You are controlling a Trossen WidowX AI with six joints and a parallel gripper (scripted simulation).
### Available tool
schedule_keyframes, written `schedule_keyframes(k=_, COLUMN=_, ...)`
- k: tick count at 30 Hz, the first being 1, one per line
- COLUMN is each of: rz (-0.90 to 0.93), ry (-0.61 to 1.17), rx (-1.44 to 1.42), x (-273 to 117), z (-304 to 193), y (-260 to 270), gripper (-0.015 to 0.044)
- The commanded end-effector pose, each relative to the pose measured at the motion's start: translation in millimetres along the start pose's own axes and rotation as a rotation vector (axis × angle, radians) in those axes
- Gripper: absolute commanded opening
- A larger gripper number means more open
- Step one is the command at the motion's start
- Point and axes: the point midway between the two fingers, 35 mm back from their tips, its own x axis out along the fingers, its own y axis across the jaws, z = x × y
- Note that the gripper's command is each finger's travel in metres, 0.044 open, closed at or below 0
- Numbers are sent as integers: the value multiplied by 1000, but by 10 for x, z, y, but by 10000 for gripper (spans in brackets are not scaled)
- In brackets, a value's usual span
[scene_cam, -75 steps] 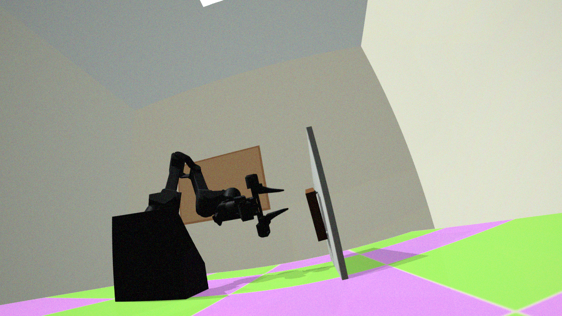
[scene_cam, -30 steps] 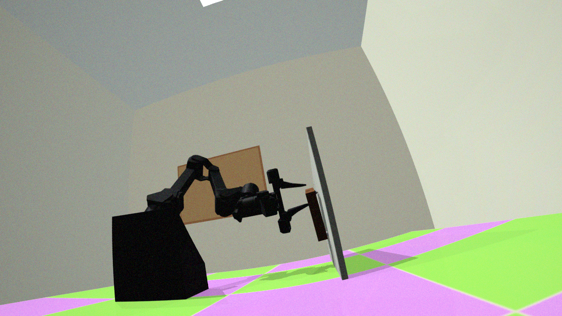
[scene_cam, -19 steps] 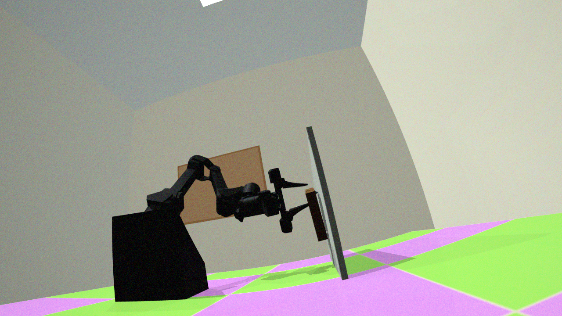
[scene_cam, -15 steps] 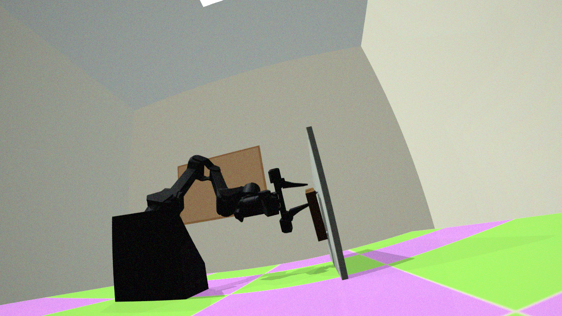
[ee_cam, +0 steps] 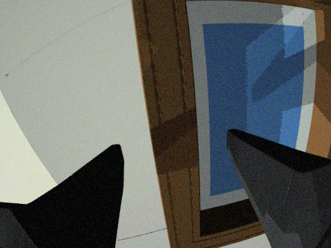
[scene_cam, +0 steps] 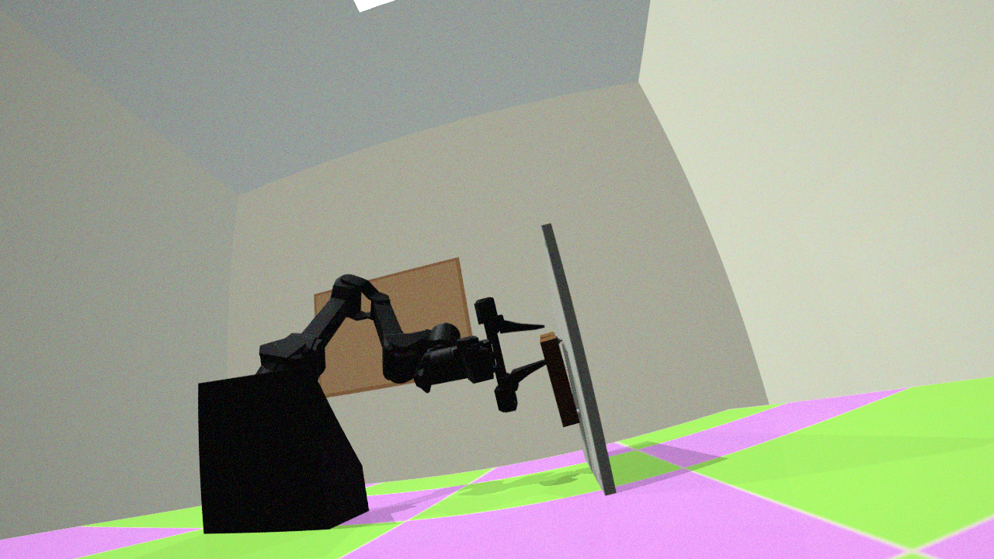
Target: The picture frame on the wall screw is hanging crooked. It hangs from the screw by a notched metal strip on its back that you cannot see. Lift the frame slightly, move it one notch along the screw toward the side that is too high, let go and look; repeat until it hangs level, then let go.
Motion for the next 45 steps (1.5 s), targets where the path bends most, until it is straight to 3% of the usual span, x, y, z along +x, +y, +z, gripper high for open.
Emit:
schedule_keyframes(k=1, rz=-1, ry=4, rx=-5, x=2, z=-7, y=-1, gripper=260)
schedule_keyframes(k=4, rz=-1, ry=4, rx=-4, x=4, z=-11, y=-2, gripper=260)
schedule_keyframes(k=11, rz=-1, ry=4, rx=-4, x=4, z=-11, y=-2, gripper=76)
schedule_keyframes(k=19, rz=-1, ry=4, rx=-4, x=4, z=-11, y=-2, gripper=3)
schedule_keyframes(k=45, rz=-1, ry=4, rx=-5, x=4, z=-3, y=54, gripper=0)
